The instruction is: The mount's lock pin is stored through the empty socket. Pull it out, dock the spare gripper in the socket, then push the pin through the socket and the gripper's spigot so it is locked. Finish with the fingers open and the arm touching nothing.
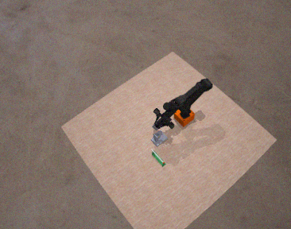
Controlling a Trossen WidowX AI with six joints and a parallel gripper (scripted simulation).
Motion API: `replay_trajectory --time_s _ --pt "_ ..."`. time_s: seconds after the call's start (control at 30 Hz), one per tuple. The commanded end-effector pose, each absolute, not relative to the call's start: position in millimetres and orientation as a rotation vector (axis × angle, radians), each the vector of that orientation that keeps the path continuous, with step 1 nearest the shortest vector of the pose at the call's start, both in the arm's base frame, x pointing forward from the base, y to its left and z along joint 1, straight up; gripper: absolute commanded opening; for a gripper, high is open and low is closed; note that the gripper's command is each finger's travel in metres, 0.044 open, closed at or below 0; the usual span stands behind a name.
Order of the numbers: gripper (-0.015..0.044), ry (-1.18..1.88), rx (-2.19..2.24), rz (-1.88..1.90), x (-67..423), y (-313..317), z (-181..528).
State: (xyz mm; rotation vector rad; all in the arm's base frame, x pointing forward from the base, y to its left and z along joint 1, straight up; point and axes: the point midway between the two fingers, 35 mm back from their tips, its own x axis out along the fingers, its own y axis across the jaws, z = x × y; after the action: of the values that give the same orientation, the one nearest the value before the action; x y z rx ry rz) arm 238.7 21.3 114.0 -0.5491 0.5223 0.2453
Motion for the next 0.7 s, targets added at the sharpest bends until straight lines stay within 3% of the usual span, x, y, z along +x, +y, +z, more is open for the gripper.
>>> replay_trajectory --time_s 0.0,0.67 --pt "0.0 0.499 -0.452 0.235 239 27 120" --pt "0.0 0.491 -0.055 0.201 234 45 126"
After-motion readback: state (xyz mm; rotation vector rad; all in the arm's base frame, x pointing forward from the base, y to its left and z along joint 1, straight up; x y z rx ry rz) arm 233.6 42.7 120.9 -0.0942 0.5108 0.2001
